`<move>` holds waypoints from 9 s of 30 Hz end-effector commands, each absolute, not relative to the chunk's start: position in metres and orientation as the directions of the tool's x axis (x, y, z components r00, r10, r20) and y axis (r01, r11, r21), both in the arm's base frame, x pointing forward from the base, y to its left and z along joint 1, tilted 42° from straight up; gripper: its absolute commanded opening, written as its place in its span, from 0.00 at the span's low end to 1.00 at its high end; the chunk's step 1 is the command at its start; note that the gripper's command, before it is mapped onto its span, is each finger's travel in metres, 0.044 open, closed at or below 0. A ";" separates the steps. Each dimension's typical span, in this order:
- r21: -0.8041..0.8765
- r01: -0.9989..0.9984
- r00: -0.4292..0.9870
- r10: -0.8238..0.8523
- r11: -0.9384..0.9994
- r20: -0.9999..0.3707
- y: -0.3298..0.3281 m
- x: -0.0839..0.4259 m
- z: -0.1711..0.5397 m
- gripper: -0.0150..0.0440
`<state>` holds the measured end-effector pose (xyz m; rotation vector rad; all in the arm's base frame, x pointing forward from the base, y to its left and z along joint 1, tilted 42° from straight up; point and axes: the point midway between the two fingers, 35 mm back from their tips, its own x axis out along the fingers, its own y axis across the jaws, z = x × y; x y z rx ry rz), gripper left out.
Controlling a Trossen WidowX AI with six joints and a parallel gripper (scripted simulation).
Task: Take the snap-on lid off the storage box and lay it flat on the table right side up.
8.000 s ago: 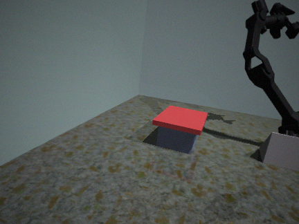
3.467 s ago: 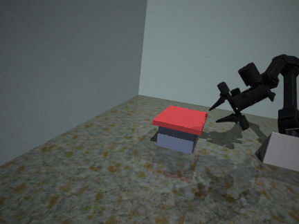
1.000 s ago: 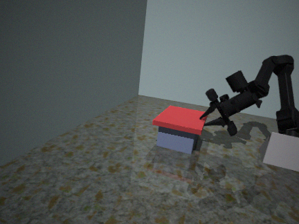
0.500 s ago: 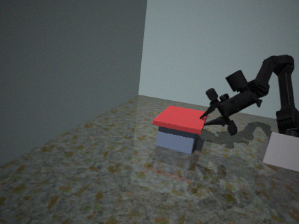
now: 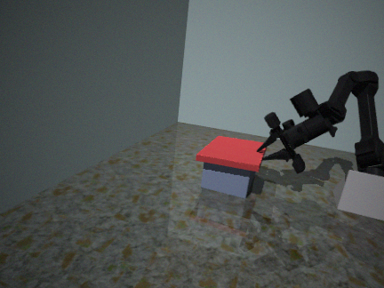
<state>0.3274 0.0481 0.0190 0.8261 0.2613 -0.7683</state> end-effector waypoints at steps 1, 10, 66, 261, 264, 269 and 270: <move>0.571 0.697 0.713 -0.508 0.434 -0.484 0.052 0.328 0.023 0.25; 0.571 0.697 0.713 -0.508 0.434 -0.484 0.053 0.328 0.024 0.25; 0.567 0.700 0.710 -0.509 0.434 -0.487 0.054 0.330 0.026 0.25; 0.569 0.698 0.712 -0.505 0.435 -0.488 0.111 0.379 0.140 0.25; 0.569 0.698 0.712 -0.505 0.435 -0.488 0.107 0.377 0.144 0.25; 0.568 0.698 0.712 -0.505 0.435 -0.488 0.100 0.376 0.150 0.25; 0.568 0.698 0.712 -0.505 0.435 -0.488 0.098 0.375 0.152 0.25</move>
